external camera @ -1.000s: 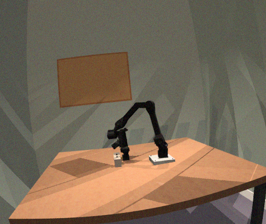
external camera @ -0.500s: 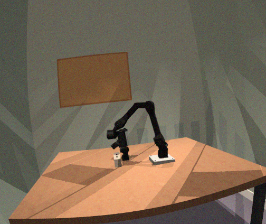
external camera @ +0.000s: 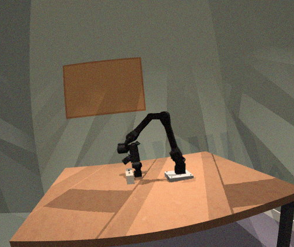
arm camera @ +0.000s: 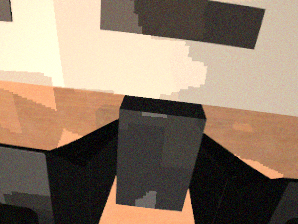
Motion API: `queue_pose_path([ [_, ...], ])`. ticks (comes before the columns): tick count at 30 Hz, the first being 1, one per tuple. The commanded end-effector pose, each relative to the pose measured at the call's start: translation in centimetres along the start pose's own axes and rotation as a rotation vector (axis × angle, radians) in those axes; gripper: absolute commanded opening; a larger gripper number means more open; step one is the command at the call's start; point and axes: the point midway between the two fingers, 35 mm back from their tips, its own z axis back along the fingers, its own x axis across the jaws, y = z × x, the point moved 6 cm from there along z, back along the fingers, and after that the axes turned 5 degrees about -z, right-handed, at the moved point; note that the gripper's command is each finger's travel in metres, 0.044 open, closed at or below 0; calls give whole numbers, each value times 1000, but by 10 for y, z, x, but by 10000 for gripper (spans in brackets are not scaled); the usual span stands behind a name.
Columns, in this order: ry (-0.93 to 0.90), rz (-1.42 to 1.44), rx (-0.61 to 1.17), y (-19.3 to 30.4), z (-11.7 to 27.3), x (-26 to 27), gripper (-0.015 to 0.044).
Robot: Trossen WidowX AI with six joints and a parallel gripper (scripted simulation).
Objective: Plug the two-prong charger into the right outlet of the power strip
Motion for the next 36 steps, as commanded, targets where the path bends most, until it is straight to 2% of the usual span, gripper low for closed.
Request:
queue_pose_path([
  [1, -3, -4, -1, -2, 1, 0, 0],
  [36, -3, -4, -2, -14, 1, 1, 0],
])
